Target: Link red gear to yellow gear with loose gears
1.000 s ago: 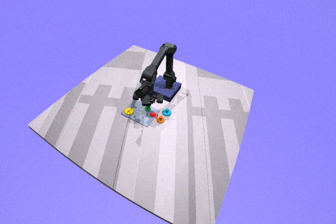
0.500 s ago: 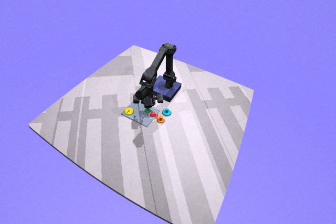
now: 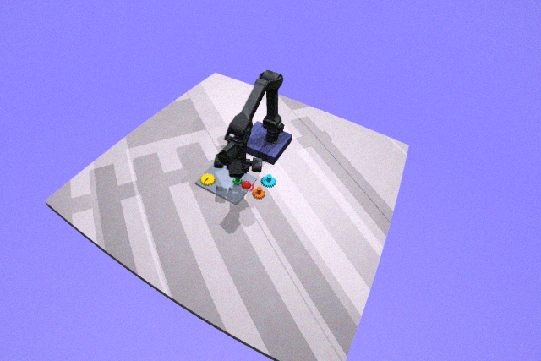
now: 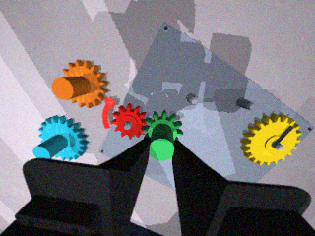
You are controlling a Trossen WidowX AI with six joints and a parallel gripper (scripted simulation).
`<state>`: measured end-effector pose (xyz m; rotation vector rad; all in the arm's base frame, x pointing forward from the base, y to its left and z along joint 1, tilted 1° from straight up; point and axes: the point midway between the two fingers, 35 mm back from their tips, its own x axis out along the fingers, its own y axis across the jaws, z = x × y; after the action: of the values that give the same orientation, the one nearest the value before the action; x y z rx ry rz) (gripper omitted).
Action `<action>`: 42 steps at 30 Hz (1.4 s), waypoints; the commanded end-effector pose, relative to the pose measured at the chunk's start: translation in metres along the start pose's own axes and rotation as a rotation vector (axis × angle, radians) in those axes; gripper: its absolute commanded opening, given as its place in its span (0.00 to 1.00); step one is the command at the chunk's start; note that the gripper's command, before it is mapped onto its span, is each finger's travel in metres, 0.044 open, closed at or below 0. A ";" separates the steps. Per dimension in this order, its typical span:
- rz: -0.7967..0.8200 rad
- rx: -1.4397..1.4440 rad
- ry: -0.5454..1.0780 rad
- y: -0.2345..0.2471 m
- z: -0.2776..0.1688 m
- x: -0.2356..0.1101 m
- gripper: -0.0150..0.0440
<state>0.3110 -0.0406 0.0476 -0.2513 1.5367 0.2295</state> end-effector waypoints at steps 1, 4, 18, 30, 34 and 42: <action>0.000 0.089 0.002 0.001 -0.001 0.007 0.25; 0.000 0.164 0.002 0.001 -0.001 0.009 0.25; 0.000 0.150 0.002 0.000 -0.001 0.011 0.25; 0.000 -0.184 0.002 0.000 -0.002 0.013 0.25; 0.000 -0.221 0.002 -0.001 -0.001 0.015 0.25; 0.000 -0.100 0.002 0.000 -0.001 0.016 0.25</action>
<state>0.3105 -0.0411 0.0329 -0.3673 1.5250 0.3432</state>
